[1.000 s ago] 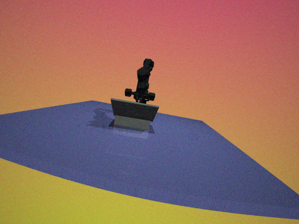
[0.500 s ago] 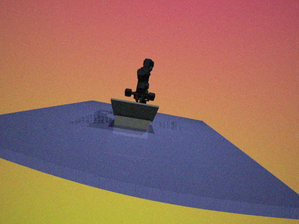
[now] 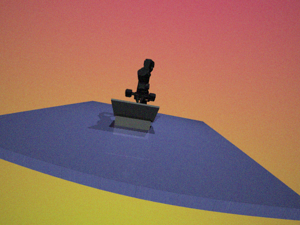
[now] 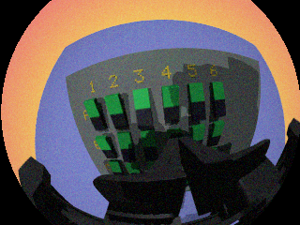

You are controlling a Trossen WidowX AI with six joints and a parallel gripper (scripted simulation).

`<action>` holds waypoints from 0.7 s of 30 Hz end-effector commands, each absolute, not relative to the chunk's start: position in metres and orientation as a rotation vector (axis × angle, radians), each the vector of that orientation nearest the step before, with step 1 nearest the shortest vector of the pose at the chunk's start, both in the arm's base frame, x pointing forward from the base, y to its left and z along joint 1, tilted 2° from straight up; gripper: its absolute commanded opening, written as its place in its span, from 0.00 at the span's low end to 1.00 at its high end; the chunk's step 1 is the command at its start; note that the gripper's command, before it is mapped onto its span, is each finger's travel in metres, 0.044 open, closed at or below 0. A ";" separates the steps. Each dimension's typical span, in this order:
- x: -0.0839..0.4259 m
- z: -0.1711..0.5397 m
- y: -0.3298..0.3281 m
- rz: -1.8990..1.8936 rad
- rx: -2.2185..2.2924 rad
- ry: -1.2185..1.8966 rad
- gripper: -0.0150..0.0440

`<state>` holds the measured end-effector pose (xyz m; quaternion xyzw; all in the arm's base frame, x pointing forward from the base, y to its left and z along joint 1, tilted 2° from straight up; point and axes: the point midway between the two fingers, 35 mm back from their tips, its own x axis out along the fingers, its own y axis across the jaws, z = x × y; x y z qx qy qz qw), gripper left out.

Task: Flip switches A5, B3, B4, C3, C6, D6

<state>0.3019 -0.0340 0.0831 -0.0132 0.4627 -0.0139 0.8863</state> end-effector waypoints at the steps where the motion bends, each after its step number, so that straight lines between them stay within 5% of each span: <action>1: 0.302 0.081 -0.034 -0.026 -0.028 0.965 0.25; 21: 0.303 0.079 -0.034 -0.026 -0.028 0.965 0.25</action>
